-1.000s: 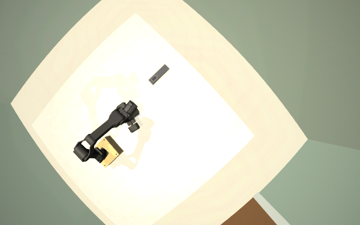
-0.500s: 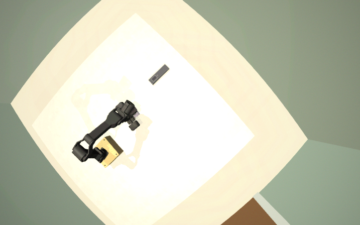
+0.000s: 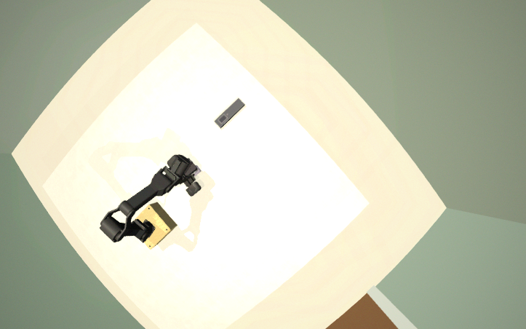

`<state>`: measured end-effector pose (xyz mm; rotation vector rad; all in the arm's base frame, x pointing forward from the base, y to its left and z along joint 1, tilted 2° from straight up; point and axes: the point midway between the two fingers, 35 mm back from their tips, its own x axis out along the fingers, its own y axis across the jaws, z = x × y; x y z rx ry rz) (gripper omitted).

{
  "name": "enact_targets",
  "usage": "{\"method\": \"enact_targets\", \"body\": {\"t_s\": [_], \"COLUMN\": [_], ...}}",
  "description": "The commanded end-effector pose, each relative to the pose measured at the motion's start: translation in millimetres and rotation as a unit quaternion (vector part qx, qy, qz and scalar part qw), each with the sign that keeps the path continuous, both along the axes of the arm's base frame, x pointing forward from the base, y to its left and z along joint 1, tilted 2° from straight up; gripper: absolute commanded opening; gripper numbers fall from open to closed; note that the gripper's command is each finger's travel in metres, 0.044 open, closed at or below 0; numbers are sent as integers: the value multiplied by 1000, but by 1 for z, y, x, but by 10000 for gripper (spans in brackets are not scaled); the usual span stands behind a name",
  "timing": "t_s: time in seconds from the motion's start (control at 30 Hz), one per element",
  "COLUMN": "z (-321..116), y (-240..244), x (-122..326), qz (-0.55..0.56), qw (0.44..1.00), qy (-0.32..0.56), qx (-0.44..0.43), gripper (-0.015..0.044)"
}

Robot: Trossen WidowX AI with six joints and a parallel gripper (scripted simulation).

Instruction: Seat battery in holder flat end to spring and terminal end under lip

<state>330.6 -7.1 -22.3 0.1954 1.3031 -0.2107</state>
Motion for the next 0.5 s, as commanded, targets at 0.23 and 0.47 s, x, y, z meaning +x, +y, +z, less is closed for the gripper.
{"method": "enact_targets", "body": {"t_s": [0.23,0.47], "z": [-5,-9], "y": [0,1], "x": [0,-1], "qz": [-3,-3], "qw": [999,998], "qy": [-34,-56], "qx": [-10,-17], "gripper": [85,85]}}
